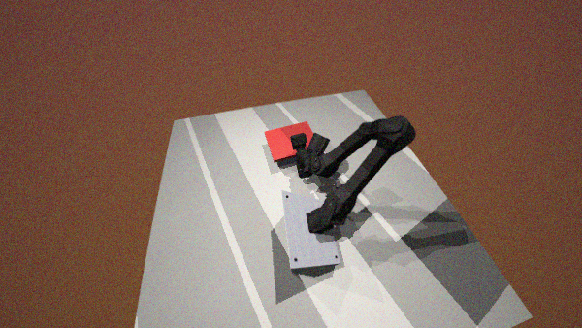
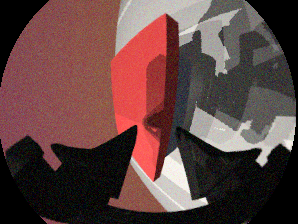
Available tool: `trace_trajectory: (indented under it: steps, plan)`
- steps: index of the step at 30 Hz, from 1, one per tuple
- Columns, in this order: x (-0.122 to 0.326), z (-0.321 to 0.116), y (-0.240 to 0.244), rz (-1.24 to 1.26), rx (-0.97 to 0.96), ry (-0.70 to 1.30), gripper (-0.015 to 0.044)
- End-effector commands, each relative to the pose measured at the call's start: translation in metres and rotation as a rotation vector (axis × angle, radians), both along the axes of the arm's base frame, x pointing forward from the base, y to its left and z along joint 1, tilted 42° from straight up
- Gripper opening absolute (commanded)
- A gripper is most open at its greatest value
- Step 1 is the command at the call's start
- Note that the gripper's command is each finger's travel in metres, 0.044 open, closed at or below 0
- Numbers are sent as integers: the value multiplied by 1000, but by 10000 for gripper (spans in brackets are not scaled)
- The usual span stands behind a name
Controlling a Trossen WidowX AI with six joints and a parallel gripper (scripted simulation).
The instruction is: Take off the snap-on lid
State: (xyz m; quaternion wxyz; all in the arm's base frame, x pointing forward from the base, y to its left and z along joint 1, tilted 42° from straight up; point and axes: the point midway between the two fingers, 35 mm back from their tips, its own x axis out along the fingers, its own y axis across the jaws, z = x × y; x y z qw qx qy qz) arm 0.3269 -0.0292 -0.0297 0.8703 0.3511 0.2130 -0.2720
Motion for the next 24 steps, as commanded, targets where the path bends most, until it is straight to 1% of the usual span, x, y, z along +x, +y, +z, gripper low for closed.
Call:
trace_trajectory:
  steps: [1,3,13,16,17,24]
  plan:
    - [5,-3,-1,6,0,-4,209]
    - [5,-3,-1,6,0,-4,156]
    - [5,-3,-1,6,0,-4,90]
    - [5,-3,-1,6,0,-4,11]
    - [5,-3,-1,6,0,-4,0]
    - [3,-2,-1,1,-1,-2,0]
